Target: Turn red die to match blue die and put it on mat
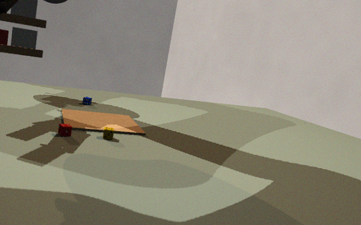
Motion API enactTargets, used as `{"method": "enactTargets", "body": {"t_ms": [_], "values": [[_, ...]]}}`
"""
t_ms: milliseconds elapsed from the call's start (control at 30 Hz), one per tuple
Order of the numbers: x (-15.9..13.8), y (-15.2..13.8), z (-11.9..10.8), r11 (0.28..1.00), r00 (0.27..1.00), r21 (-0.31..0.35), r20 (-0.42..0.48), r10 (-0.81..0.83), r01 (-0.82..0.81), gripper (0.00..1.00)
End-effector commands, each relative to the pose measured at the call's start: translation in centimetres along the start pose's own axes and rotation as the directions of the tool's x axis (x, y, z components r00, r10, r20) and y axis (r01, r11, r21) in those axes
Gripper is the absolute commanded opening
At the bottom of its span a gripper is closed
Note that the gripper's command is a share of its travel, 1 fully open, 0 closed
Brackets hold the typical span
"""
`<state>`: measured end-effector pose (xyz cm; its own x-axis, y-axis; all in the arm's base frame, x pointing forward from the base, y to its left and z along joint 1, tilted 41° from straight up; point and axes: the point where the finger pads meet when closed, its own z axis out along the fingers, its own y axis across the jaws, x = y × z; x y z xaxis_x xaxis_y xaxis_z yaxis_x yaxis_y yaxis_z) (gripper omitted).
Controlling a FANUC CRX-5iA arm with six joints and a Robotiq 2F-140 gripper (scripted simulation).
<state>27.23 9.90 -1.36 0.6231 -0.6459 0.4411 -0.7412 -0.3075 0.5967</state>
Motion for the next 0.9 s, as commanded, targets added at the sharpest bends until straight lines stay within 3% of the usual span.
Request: {"method": "enactTargets", "body": {"t_ms": [0, 200, 267, 333, 433, 633, 667, 733, 833, 867], "values": [[-1.2, -0.5, 1.9, 0.997, 0.985, -0.02, 0.155, 0.074, -0.071, 1.0], [-3.0, -1.6, 3.1, 0.981, 0.912, -0.059, 0.359, 0.196, -0.187, 1.0], [-3.0, -1.6, 3.1, 0.981, 0.912, -0.059, 0.359, 0.196, -0.187, 1.0], [-3.8, -2.5, 3.4, 0.962, 0.843, -0.091, 0.466, 0.268, -0.256, 1.0], [-4.2, -3.2, 3.4, 0.949, 0.797, -0.111, 0.52, 0.307, -0.294, 1.0], [-4.6, -5.7, 2.8, 0.889, 0.604, -0.193, 0.672, 0.428, -0.416, 1.0], [-4.6, -5.7, 2.8, 0.888, 0.601, -0.194, 0.674, 0.43, -0.417, 1.0], [-4.4, -7.0, 2.3, 0.853, 0.503, -0.236, 0.722, 0.474, -0.465, 1.0], [-4.3, -7.2, 2.2, 0.846, 0.484, -0.244, 0.73, 0.481, -0.473, 1.0], [-3.7, -8.7, 1.6, 0.802, 0.368, -0.294, 0.77, 0.521, -0.52, 1.0]]}}
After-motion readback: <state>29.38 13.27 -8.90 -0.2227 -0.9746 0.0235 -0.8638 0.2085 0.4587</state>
